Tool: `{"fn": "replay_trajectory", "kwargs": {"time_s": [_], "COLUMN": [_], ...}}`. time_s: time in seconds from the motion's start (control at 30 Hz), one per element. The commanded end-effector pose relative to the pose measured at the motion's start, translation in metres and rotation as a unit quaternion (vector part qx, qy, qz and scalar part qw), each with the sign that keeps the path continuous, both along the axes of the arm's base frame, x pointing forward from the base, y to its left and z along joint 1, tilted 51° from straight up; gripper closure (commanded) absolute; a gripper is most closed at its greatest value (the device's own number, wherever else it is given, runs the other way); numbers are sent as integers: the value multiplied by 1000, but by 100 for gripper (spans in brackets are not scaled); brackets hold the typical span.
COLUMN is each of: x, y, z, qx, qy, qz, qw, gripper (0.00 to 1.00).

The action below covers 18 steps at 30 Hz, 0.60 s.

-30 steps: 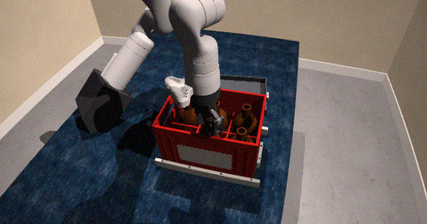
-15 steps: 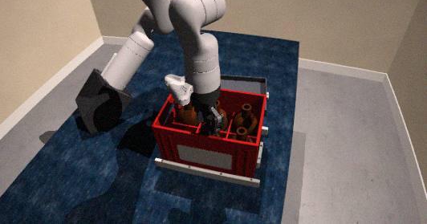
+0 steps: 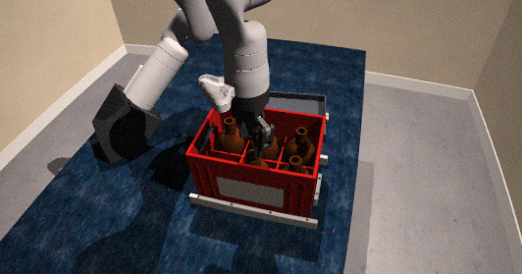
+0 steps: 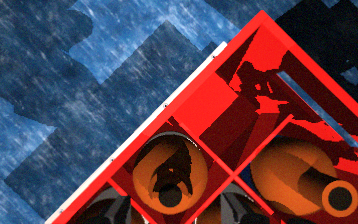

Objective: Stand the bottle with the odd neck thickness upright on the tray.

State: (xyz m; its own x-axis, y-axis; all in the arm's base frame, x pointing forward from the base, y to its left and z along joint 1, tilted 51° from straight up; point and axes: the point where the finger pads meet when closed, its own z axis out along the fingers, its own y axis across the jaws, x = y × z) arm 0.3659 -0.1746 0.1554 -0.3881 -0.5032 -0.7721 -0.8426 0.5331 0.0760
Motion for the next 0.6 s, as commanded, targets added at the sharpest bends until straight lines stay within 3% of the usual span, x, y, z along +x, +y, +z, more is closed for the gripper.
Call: {"fn": "replay_trajectory", "kwargs": {"time_s": [0.0,0.57], "x": [-3,-16], "y": [-12,-35], "z": [6,27], "qx": [-3,-3], "qy": [-1,-1], "qz": [-8,-8], "qw": [1000,1000], "gripper": [36,36]}}
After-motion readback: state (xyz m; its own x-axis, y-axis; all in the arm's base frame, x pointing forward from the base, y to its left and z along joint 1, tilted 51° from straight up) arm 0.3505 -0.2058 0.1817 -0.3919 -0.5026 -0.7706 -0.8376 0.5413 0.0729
